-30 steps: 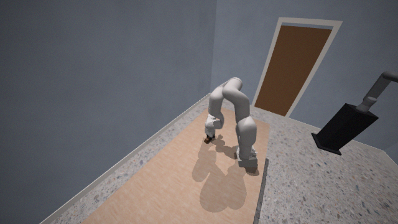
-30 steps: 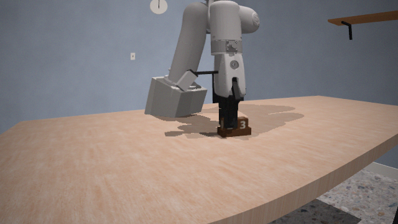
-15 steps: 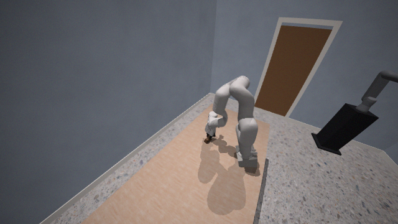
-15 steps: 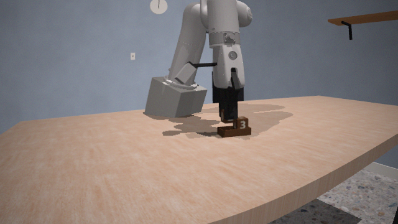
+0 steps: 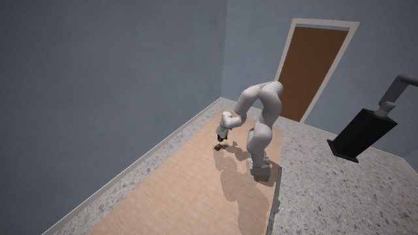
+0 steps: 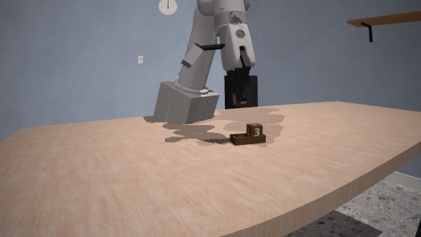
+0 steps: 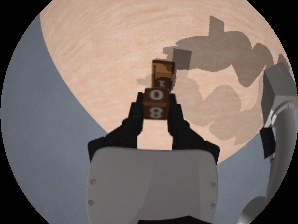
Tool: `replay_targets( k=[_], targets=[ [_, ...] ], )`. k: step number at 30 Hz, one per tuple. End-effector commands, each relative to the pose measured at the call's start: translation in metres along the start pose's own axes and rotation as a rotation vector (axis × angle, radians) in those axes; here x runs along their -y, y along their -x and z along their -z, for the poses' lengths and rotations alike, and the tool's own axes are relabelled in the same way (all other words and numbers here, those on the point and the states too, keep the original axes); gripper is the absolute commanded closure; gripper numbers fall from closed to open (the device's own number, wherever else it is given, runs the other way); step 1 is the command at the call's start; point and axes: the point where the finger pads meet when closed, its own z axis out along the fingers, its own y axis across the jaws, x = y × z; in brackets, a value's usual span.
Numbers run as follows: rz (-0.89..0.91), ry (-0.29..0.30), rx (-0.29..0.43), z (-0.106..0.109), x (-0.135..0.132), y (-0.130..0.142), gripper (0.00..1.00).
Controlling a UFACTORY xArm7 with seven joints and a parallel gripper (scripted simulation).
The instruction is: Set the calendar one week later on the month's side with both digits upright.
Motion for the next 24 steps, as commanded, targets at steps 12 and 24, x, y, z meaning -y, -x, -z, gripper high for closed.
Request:
replay_targets(
  k=[12,24],
  targets=[
    [-0.01,0.083,-0.069,0.026,-0.001,0.005,0.73],
    [0.24,0.097,-0.06,0.023,0.001,0.019,0.73]
  ],
)
